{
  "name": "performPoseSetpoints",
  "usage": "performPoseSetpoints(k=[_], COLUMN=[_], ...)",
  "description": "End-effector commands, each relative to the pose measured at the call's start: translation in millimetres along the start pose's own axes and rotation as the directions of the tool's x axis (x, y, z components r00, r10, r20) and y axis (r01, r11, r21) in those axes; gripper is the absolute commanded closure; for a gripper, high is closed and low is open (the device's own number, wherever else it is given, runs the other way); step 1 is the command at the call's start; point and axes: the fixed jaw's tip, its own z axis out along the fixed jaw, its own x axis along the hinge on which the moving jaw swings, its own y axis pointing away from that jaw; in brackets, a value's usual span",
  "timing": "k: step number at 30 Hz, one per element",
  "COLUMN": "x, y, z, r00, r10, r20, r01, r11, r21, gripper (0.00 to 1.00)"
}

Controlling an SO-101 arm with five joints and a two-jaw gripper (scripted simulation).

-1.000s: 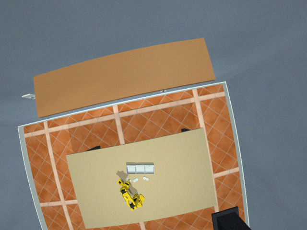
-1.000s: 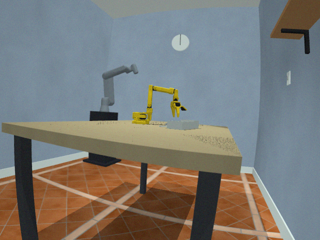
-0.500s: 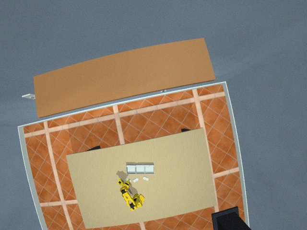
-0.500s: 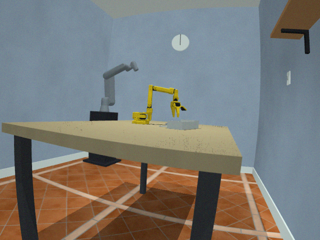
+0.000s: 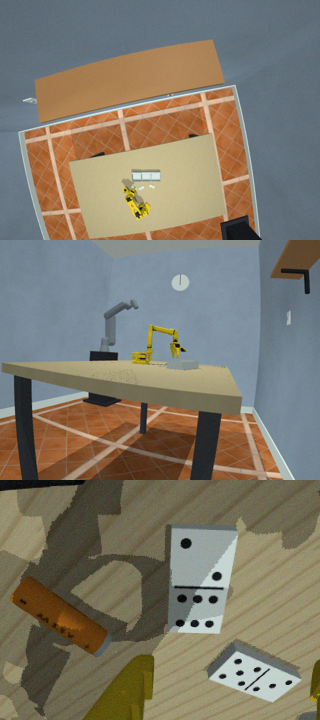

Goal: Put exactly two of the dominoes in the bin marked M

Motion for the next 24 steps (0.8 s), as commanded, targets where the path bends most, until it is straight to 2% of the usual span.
performPoseSetpoints(k=[1,11,24], x=[-4.5,-5.1,-4.2], y=[0.0,-0.3,0.2], z=[3.1,23.3,36.1], r00=[0.999,0.999,0.999], r10=[-0.018,-0.018,-0.018], r20=[0.026,0.026,0.026], r01=[0.018,0.018,0.018], r11=[1.000,1.000,1.000], r21=[0.012,0.012,0.012], gripper=[0.71,0.71,0.71])
